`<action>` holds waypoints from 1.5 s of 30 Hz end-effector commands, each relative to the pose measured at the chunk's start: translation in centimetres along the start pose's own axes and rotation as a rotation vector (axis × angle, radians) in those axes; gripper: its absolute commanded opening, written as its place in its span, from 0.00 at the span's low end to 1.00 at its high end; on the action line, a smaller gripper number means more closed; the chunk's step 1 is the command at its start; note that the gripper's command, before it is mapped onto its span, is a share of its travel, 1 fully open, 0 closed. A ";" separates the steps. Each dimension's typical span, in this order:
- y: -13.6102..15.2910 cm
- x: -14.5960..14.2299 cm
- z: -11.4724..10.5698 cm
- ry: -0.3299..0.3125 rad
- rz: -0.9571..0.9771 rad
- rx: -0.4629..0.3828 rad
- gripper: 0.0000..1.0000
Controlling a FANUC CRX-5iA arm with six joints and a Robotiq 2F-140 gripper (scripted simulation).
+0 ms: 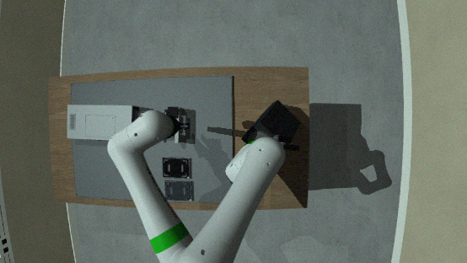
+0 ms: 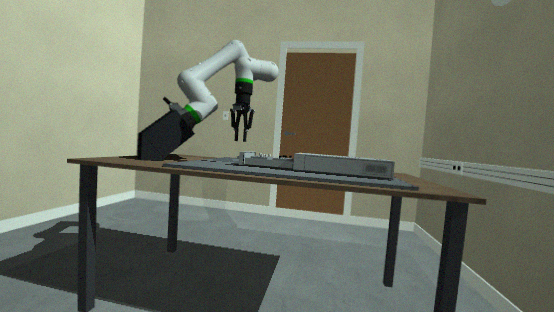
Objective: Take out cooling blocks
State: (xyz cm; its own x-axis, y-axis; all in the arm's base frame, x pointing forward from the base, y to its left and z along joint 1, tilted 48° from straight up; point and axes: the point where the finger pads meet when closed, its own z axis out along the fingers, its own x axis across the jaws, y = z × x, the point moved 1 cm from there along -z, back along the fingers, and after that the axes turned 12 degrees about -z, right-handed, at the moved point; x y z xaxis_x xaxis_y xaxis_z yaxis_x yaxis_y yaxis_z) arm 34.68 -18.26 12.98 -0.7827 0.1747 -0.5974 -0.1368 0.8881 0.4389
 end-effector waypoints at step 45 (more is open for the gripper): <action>-2.0 -8.9 -2.3 0.000 0.000 0.001 0.66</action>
State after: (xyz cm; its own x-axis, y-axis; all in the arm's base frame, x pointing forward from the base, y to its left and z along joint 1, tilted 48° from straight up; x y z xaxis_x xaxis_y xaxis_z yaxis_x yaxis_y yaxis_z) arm 39.98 -22.21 18.60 -0.7824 0.1747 -0.5977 -0.1369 0.8881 0.4388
